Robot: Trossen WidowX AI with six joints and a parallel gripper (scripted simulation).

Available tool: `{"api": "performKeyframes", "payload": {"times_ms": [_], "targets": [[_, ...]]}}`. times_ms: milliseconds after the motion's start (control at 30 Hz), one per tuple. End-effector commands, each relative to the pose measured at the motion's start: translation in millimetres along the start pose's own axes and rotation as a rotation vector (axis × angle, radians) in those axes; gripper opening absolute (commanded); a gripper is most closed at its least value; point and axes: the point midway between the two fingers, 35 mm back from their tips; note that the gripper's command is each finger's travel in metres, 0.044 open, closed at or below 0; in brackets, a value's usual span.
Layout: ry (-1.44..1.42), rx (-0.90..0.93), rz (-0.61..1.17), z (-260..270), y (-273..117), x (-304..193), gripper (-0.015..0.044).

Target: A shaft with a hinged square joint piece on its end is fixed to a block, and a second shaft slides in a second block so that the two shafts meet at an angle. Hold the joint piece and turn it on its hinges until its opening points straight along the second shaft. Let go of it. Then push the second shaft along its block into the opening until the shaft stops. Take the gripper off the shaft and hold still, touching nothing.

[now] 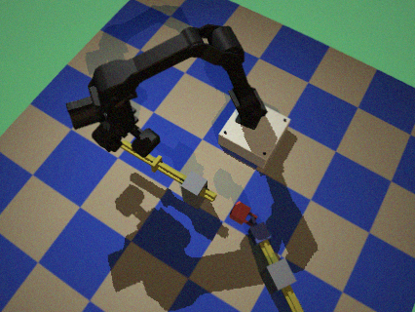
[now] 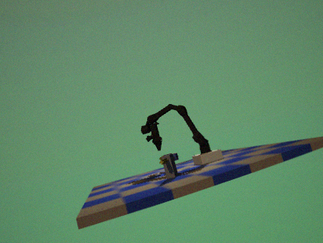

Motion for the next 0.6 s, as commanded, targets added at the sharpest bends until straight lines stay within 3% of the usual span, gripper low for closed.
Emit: {"api": "performKeyframes", "payload": {"times_ms": [0,567], "targets": [[0.121,0.007,-0.003,0.2,8.0,-1.3,0.0440],[0.703,0.034,-0.045,-1.3,34.8,-2.4,0.0440]]}}
Point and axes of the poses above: the point midway between the two fingers, 35 mm back from their tips, its own y axis out along the fingers, its own z axis across the jaws, x = y × z
